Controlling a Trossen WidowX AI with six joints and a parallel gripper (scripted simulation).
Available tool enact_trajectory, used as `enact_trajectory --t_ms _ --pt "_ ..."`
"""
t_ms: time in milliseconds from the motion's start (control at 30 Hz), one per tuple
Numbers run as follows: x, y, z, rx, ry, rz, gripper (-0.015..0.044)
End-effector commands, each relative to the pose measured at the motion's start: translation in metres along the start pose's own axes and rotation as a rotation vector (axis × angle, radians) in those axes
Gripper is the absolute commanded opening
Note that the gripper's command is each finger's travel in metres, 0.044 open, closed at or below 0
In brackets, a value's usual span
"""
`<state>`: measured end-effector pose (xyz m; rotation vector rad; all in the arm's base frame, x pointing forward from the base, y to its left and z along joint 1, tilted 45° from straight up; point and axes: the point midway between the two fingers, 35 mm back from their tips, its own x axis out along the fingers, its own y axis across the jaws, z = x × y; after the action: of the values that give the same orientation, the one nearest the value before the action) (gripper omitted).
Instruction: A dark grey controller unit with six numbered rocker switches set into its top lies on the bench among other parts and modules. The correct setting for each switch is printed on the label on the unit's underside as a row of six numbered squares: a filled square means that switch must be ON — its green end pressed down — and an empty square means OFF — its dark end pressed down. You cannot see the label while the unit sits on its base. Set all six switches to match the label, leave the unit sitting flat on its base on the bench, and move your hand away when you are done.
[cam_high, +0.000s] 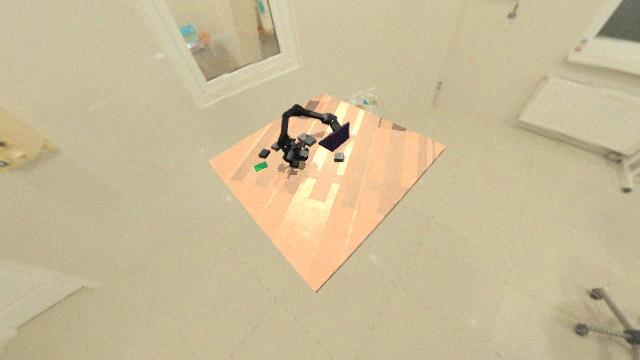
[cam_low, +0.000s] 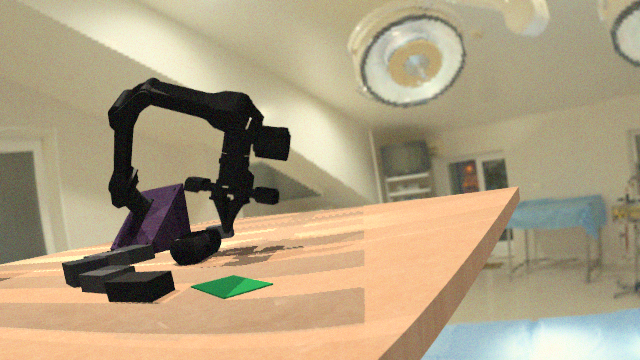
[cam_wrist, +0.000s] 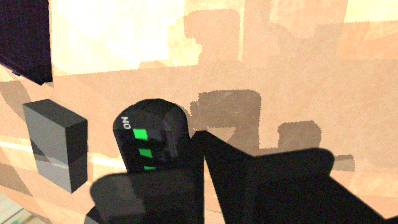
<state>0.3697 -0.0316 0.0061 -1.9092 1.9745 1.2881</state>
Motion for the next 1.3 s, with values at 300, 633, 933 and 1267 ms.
enact_trajectory --t_ms 300,633,933,1267 --pt "0.021 -0.006 0.001 -0.012 0.008 0.006 0.0000" --pt "0.031 -0.008 0.001 -0.012 0.009 0.006 0.0000" --pt "0.032 -0.006 0.001 -0.012 0.009 0.006 0.0000" --pt "0.033 -0.002 0.001 -0.012 0.009 0.006 0.0000"
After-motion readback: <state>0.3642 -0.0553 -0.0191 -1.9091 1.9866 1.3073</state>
